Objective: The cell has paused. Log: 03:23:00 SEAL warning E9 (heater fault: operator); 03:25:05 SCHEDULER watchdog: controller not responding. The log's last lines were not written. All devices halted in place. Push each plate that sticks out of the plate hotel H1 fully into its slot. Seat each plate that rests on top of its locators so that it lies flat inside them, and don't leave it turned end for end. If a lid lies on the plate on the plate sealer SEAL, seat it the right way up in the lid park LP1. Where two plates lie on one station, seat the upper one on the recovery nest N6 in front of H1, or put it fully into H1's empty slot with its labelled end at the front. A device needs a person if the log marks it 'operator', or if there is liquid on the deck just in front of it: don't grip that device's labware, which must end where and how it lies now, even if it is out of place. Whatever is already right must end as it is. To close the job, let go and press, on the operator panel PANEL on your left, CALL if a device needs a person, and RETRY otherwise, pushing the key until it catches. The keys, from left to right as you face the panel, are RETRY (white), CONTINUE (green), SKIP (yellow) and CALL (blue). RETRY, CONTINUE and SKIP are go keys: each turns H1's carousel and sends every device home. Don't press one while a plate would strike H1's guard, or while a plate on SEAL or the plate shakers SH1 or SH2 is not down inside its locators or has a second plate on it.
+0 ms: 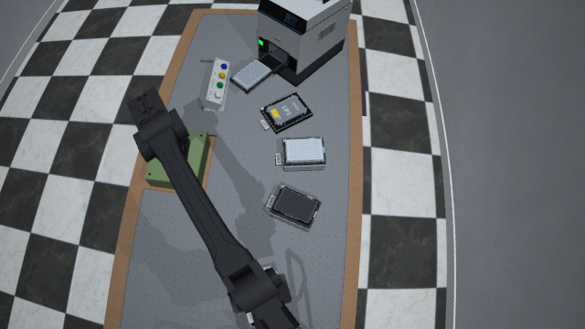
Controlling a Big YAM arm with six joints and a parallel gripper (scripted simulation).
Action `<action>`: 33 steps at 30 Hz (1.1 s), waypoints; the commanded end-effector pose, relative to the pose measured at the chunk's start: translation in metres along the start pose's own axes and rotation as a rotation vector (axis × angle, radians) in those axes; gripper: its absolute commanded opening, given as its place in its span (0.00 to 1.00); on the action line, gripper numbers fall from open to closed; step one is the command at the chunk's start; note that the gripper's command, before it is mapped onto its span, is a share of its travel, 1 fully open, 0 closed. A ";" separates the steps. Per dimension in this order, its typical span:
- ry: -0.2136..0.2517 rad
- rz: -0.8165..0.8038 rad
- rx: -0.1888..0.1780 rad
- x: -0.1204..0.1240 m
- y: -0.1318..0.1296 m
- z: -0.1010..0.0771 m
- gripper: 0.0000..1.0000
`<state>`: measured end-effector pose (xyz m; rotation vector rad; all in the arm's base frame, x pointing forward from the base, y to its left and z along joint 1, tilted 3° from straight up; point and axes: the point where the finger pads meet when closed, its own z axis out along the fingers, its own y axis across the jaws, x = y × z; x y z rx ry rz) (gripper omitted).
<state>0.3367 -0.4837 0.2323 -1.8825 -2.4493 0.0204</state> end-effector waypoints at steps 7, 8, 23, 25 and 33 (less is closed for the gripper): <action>-0.046 0.007 -0.014 -0.002 -0.001 -0.009 0.84; -0.046 0.007 -0.014 -0.002 -0.001 -0.008 0.84; -0.043 0.008 -0.013 -0.005 -0.004 0.008 0.84; -0.043 0.008 -0.013 -0.005 -0.004 0.009 0.84; -0.041 0.008 -0.012 -0.007 -0.007 0.018 0.84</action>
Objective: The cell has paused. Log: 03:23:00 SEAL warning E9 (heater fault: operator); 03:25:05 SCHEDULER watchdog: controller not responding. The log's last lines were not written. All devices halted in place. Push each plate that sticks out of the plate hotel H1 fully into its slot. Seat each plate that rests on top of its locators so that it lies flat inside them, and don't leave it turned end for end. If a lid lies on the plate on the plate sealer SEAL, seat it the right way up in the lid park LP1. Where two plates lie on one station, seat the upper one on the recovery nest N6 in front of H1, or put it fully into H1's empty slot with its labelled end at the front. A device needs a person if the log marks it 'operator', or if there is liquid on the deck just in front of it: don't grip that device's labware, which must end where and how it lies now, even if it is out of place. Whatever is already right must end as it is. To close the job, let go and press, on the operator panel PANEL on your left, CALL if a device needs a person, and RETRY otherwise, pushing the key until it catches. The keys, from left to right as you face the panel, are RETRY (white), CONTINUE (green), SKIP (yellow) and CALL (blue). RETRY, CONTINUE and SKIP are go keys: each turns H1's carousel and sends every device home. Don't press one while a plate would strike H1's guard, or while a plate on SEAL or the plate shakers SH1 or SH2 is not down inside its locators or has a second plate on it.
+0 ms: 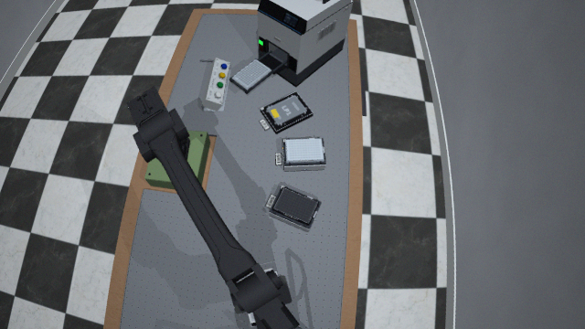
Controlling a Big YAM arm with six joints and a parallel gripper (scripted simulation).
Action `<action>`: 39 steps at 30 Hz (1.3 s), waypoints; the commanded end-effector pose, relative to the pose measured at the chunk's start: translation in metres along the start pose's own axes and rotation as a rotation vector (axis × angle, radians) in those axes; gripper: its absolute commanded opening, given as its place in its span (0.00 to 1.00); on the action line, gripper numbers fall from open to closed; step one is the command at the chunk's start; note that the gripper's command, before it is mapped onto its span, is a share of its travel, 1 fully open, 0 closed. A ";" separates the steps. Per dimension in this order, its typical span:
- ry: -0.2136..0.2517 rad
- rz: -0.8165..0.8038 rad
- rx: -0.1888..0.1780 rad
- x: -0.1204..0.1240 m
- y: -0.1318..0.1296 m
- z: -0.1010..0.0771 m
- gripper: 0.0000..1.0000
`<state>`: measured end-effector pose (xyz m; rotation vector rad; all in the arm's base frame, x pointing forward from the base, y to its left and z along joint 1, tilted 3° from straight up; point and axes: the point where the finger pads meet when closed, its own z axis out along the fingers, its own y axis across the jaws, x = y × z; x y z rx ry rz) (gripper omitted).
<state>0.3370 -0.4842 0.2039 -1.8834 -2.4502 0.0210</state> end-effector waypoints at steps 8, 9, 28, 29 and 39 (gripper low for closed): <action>-0.036 0.003 -0.010 -0.006 -0.007 -0.002 0.84; -0.035 0.002 -0.010 -0.006 -0.007 0.000 0.84; -0.016 0.003 -0.003 -0.008 -0.007 0.028 0.84; -0.015 0.004 -0.002 -0.008 -0.007 0.030 0.84; -0.011 0.003 -0.001 -0.009 -0.007 0.042 0.84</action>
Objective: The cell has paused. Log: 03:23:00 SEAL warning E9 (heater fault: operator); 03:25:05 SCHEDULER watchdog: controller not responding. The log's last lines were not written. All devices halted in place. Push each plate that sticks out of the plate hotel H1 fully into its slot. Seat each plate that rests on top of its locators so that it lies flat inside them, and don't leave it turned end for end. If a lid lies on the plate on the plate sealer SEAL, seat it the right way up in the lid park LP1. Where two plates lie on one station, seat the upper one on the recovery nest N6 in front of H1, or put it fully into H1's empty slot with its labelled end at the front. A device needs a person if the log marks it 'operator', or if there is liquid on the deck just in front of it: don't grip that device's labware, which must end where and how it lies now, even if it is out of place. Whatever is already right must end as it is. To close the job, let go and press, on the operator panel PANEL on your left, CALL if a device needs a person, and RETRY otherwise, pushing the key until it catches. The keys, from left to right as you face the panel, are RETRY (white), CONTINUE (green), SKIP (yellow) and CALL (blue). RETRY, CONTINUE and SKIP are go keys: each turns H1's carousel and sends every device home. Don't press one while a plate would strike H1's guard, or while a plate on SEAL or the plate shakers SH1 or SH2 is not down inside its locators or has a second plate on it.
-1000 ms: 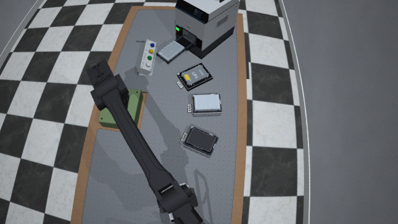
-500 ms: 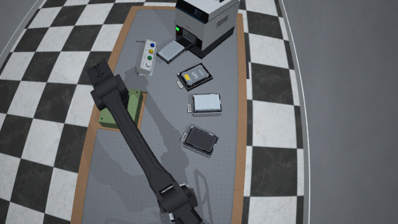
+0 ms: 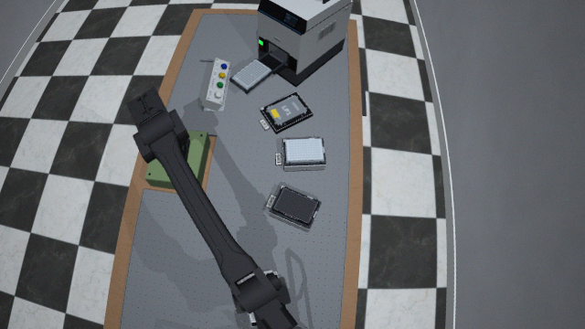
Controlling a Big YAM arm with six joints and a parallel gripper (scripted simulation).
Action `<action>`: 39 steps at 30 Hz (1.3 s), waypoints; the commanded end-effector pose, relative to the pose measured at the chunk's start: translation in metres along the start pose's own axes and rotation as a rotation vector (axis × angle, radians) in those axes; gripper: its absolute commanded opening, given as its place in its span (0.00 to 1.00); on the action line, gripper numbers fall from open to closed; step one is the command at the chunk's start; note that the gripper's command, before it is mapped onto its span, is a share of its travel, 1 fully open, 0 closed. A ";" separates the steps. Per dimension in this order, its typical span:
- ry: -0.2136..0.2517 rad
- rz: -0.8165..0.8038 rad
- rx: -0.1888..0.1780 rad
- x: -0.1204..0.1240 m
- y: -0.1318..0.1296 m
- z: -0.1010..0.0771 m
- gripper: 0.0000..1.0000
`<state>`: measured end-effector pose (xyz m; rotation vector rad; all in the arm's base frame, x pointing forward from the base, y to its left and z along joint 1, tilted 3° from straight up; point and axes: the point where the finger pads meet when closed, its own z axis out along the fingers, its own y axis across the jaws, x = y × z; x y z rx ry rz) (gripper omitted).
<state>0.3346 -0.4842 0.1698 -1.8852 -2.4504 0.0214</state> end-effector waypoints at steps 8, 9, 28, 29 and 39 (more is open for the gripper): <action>-0.004 0.002 0.001 -0.008 -0.006 0.017 0.84; -0.004 0.002 0.001 -0.009 -0.006 0.018 0.84; -0.004 0.002 0.001 -0.008 -0.006 0.035 0.84; -0.004 0.002 0.001 -0.008 -0.006 0.036 0.84; -0.009 0.002 0.000 -0.008 -0.006 0.041 0.84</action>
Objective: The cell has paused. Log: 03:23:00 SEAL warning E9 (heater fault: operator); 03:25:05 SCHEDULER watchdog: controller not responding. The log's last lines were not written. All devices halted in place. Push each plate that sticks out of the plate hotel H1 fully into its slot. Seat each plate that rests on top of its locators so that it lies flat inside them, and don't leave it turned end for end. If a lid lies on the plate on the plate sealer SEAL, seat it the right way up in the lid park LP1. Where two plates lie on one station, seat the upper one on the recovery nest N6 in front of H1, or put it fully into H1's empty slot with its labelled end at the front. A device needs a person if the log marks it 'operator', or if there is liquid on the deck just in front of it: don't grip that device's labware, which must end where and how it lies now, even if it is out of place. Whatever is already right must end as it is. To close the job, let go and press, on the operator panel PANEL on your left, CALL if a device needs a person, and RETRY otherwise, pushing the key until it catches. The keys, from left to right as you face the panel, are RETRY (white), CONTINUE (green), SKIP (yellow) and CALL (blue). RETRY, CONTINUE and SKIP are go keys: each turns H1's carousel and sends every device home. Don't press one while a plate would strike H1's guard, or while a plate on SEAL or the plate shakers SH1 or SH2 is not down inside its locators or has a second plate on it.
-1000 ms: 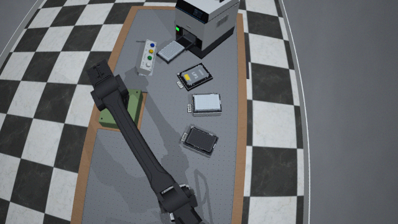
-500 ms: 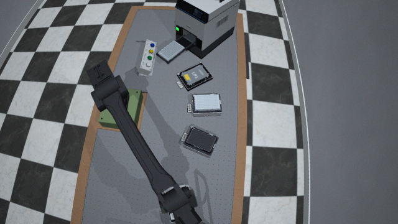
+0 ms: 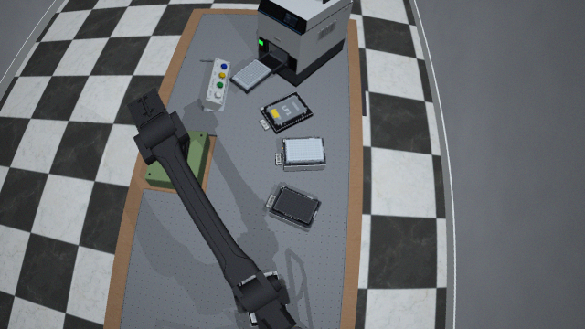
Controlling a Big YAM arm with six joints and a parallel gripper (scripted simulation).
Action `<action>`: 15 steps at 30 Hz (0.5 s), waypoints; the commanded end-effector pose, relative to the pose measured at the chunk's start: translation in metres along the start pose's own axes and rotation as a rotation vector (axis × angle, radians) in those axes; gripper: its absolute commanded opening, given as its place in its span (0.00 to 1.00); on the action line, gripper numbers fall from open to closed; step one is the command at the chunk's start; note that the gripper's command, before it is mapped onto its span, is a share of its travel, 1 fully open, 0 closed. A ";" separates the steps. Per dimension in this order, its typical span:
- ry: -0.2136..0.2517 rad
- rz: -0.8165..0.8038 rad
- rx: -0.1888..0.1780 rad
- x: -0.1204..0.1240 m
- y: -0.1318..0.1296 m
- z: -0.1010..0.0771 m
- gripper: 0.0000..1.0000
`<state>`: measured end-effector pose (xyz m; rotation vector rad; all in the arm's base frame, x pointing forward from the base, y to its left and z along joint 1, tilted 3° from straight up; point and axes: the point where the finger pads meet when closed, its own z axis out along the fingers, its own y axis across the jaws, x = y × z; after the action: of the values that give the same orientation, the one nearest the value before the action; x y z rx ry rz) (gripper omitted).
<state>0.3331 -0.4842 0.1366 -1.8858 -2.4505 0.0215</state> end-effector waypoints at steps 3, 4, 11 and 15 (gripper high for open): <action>-0.004 0.001 0.002 -0.008 -0.006 0.014 0.84; -0.004 0.002 0.002 -0.008 -0.006 0.015 0.84; -0.009 0.002 0.000 -0.008 -0.006 0.019 0.84; -0.004 0.001 0.002 -0.007 -0.006 0.024 0.84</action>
<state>0.3325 -0.4840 0.1224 -1.8852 -2.4500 0.0211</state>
